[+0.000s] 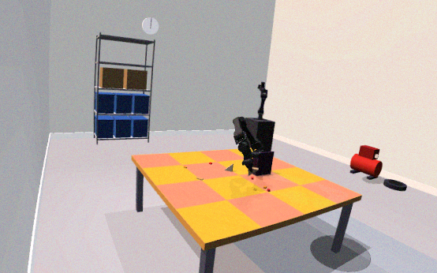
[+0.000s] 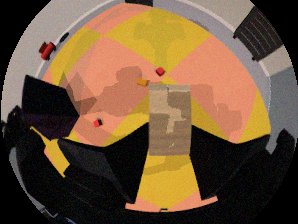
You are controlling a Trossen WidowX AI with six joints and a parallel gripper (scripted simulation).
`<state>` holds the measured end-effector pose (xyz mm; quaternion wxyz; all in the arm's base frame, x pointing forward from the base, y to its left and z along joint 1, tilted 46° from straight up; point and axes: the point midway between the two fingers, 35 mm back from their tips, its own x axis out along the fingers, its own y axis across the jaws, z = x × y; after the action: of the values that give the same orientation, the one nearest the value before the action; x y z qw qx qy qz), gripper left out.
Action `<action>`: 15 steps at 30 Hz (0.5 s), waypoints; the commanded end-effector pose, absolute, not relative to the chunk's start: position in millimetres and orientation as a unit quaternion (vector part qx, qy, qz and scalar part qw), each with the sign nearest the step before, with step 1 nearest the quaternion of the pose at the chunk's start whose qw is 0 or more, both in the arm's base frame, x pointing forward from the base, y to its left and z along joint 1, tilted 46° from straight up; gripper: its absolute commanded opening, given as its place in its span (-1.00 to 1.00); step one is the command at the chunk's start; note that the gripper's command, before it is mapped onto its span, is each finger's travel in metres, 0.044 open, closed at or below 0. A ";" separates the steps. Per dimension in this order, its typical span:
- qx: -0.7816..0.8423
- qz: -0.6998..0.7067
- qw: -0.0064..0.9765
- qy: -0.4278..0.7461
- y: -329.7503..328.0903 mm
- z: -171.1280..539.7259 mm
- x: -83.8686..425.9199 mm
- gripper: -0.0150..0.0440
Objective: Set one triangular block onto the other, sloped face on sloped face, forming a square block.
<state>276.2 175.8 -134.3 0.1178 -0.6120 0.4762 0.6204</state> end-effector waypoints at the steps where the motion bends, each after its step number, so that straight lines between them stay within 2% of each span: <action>1: -0.615 0.618 0.121 0.475 168.1 -119.2 285.2 -0.49; 15: -0.619 0.603 0.141 0.484 140.0 -74.4 306.6 -0.49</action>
<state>303.1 147.4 -84.2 0.1437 -0.6169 0.4852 0.6027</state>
